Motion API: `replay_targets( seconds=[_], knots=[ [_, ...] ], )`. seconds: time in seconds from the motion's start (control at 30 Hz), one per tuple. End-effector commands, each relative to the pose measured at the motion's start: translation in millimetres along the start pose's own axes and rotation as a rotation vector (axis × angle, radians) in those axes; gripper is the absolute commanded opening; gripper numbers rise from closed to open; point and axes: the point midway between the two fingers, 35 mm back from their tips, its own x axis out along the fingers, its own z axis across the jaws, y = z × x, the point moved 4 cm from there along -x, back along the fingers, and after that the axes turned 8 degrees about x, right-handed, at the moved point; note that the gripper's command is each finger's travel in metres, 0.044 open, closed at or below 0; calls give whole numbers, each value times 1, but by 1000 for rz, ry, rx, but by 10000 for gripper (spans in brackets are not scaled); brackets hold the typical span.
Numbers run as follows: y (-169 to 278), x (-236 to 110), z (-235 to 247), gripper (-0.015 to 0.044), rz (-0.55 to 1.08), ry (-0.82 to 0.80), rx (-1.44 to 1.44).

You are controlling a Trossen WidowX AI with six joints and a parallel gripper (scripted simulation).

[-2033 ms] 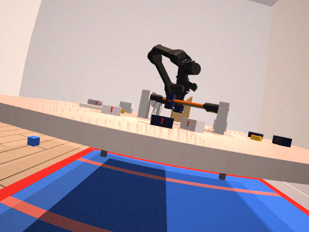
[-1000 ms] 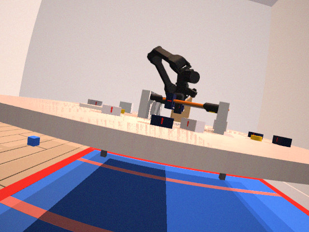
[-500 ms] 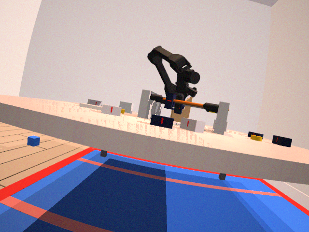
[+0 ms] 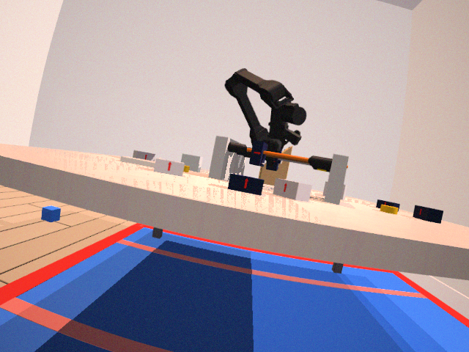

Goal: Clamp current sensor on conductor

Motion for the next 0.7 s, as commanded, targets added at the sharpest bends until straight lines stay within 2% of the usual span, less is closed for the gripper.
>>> replay_targets(
  seconds=[0.0, 0.67],
  knots=[
    [0, -3, 7, 440, -4, -8, -6],
    [1, -7, 8, 440, -4, -9, -6]
  ],
)
